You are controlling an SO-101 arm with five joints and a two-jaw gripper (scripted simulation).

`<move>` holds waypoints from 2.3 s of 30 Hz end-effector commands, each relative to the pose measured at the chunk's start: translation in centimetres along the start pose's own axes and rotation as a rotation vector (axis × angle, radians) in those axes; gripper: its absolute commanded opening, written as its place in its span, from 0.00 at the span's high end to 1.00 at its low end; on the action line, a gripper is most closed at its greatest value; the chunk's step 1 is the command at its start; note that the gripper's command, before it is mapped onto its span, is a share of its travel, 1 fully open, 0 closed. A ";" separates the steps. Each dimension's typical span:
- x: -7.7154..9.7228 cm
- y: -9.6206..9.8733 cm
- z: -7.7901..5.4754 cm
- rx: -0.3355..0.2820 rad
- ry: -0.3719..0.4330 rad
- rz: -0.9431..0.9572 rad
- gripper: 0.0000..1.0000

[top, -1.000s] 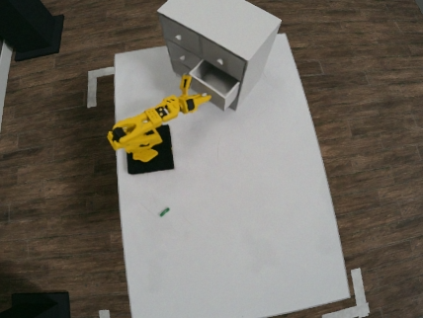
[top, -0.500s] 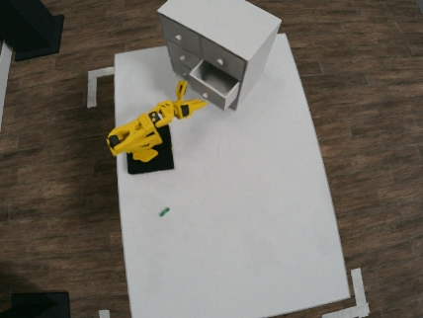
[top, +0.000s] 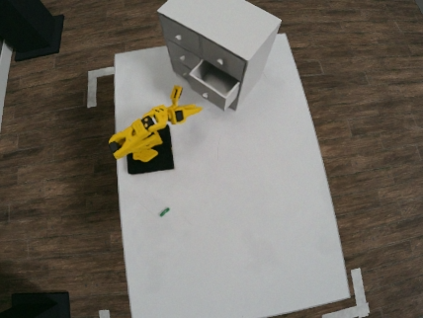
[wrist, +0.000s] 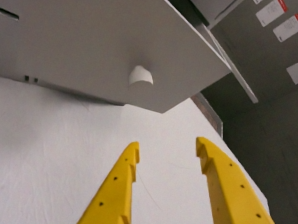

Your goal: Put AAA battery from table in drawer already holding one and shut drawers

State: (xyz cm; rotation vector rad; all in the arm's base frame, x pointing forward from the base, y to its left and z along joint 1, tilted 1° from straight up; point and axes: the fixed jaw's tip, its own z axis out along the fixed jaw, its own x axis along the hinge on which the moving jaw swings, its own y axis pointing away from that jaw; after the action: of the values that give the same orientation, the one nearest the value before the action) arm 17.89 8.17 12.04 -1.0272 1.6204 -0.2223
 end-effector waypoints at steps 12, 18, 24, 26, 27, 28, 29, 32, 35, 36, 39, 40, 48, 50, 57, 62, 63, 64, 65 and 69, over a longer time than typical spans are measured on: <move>1.2 0.8 -0.8 -0.096 0.151 0.167 0.79; 1.8 1.3 -1.4 -0.162 0.283 0.314 0.79; 2.1 1.6 -1.9 -0.196 0.377 0.411 0.79; 2.3 1.7 -2.2 -0.210 0.426 0.459 0.79; 2.4 1.8 -2.3 -0.216 0.450 0.483 0.79; 2.4 1.8 -2.5 -0.221 0.476 0.506 0.79; 2.5 1.9 -2.6 -0.226 0.501 0.530 0.79; 2.7 2.1 -3.1 -0.238 0.579 0.599 0.79; 2.9 2.2 -3.6 -0.245 0.658 0.667 0.79; 2.9 2.2 -3.7 -0.246 0.673 0.679 0.79; 2.9 2.2 -3.7 -0.246 0.673 0.679 0.79; 2.9 2.2 -3.7 -0.246 0.673 0.679 0.79; 2.9 2.2 -3.7 -0.246 0.673 0.679 0.79; 2.9 2.2 -3.7 -0.246 0.673 0.679 0.79; 2.5 1.9 -3.7 -0.242 0.663 0.680 0.79; 0.6 0.2 -3.5 -0.223 0.615 0.684 0.79; 0.2 -0.2 -3.5 -0.219 0.605 0.685 0.79; -0.2 -0.5 -3.5 -0.216 0.596 0.686 0.79; -0.5 -0.8 -3.5 -0.212 0.586 0.687 0.79; -2.0 -2.1 -3.4 -0.197 0.547 0.690 0.79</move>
State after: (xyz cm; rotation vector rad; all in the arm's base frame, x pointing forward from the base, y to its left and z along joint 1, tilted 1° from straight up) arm 15.44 6.93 14.58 -0.5277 2.4439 0.1359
